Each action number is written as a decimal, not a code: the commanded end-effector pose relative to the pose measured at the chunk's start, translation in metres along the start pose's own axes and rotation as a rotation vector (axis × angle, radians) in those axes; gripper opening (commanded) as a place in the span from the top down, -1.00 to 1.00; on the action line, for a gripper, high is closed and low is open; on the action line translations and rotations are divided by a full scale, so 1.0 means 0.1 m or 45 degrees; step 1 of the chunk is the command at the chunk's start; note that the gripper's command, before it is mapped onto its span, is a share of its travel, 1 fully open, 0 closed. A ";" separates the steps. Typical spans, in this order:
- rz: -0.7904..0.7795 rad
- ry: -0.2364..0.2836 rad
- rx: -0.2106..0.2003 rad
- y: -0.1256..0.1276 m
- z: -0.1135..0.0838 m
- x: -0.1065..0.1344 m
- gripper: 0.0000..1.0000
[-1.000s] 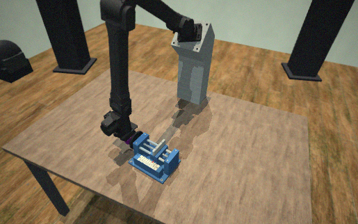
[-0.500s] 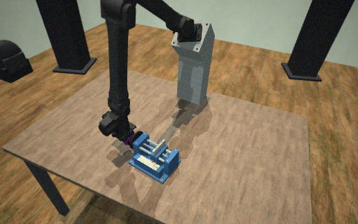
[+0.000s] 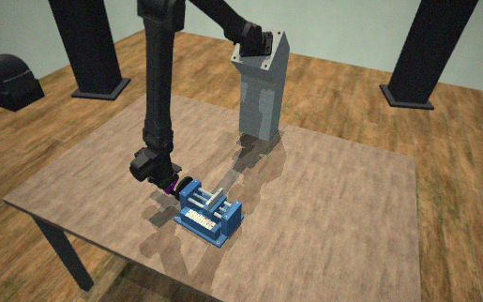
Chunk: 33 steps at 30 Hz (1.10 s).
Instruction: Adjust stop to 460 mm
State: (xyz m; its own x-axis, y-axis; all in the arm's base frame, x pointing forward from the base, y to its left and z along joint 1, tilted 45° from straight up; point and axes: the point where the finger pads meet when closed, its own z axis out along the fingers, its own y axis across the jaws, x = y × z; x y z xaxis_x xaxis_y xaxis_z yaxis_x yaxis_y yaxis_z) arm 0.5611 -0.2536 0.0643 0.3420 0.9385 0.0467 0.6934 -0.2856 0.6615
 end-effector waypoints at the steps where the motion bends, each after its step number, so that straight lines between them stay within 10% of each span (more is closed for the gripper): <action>1: -0.001 -0.003 -0.153 0.55 -0.33 -0.01 0.87; 33: -0.004 -0.009 -0.122 -0.16 -0.64 -0.05 0.87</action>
State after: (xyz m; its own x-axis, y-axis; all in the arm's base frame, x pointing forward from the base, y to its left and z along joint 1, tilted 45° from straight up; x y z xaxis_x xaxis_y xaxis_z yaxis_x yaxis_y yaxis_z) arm 0.5154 -0.2377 0.0750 0.3401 0.9393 0.0444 0.6660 -0.2740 0.6938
